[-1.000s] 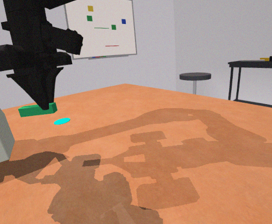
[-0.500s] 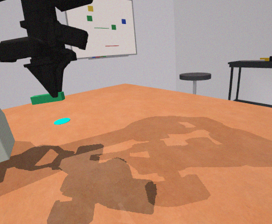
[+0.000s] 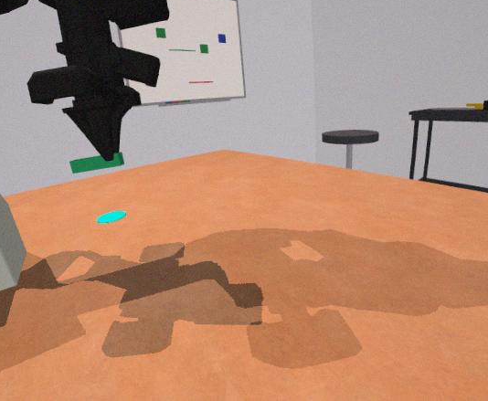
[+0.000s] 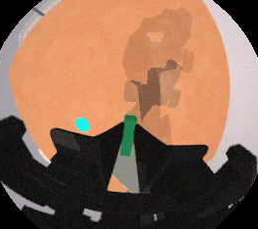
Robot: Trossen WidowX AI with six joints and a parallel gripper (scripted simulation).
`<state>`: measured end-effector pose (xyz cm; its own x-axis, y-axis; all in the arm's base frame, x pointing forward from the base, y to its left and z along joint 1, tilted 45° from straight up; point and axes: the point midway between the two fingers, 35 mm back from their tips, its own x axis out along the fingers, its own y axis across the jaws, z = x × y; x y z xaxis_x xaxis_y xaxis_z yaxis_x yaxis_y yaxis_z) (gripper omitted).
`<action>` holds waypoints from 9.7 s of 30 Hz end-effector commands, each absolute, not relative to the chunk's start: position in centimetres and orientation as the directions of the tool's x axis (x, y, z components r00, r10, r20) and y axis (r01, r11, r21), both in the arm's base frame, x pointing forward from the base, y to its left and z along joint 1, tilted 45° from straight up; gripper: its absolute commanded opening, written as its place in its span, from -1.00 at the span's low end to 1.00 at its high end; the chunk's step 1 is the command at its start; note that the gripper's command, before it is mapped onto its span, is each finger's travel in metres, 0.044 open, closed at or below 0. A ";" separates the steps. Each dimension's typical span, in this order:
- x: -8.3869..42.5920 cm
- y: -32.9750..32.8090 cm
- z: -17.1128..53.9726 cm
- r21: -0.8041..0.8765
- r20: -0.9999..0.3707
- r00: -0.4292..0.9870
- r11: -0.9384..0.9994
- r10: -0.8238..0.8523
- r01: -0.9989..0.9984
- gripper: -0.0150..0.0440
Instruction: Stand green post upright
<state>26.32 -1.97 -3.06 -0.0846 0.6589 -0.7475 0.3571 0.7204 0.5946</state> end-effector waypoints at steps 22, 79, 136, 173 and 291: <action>26.7 3.6 2.9 0.612 -0.744 -0.075 0.721 0.664 0.326 -0.42; 22.4 11.4 8.8 0.559 -0.797 -0.100 0.790 0.596 0.254 -0.42; 21.1 11.5 5.4 0.285 -0.958 0.027 0.932 0.286 0.223 -0.42; 21.2 11.5 4.5 0.172 -0.972 0.199 0.954 0.124 0.247 -0.42; 21.3 12.5 7.7 0.395 -0.592 0.803 0.845 -0.066 0.361 -0.42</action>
<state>21.31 12.55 7.43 0.7880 -0.0645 -0.6123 0.3603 0.8547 0.3736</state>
